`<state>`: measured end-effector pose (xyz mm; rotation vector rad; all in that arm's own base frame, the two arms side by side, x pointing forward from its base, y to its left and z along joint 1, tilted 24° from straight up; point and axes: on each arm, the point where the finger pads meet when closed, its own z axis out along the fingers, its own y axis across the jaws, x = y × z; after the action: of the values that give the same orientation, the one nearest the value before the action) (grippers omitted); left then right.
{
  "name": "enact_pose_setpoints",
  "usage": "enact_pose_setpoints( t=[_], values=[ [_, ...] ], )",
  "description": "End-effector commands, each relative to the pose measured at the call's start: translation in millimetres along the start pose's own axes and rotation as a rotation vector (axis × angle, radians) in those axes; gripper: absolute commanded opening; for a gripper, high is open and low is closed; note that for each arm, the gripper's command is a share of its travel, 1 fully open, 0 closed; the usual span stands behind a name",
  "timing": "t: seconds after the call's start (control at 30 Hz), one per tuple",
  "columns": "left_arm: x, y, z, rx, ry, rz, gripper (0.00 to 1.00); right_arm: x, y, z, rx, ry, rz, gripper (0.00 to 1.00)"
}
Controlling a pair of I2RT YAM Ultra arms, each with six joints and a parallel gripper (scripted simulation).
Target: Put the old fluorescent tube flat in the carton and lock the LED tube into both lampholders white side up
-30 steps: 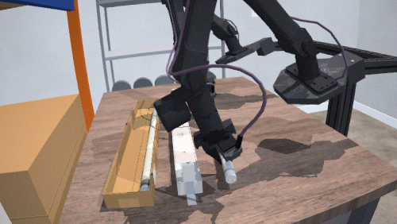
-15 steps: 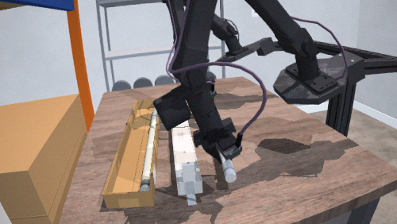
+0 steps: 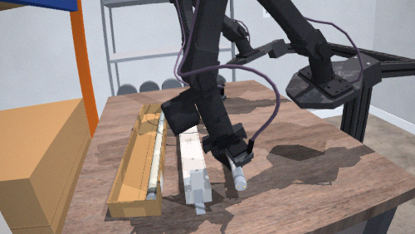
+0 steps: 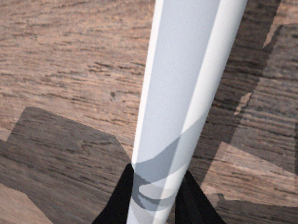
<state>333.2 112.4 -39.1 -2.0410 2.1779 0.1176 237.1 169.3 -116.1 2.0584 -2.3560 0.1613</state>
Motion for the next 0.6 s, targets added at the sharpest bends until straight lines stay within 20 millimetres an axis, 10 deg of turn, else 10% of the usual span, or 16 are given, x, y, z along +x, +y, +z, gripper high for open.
enact_pose_setpoints(
  t=[0.0, 0.57],
  values=[
    [-4.7, 2.9, -3.9, 0.018, -0.007, -0.007, 0.11, -5.5, 3.4, -7.2, 0.026, -0.020, -0.010, 0.11],
    [-5.9, 0.5, -3.5, 0.068, -0.012, -0.008, 0.11, -4.8, 2.9, -6.9, 0.069, -0.017, -0.009, 0.11]
  ],
)
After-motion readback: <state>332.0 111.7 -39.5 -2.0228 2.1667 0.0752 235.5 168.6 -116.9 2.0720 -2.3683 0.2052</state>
